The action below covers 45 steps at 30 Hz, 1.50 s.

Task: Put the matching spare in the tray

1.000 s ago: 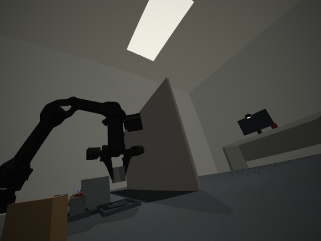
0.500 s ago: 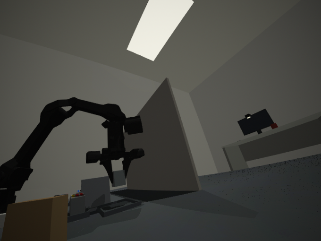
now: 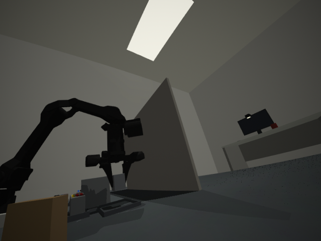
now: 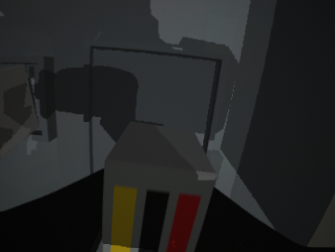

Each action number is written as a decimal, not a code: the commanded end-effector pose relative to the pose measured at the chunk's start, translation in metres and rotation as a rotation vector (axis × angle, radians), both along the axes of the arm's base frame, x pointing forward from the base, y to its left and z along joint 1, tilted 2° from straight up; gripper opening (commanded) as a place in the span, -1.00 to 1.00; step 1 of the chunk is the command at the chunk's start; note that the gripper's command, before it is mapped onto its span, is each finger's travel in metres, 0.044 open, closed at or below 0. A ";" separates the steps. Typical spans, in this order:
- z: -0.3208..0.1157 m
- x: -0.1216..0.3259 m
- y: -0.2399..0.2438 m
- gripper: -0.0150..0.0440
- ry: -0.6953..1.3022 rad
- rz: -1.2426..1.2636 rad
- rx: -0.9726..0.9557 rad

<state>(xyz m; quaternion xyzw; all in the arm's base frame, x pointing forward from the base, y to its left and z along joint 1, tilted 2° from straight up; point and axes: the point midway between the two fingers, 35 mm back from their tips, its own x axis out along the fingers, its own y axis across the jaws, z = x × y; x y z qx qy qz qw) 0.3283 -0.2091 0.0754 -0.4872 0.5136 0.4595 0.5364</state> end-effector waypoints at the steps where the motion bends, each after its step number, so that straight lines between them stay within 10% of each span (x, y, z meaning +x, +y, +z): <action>1: -0.004 0.000 0.001 -0.49 -0.002 -0.003 0.004; 45: -0.035 -0.004 0.005 -0.49 -0.001 -0.003 0.004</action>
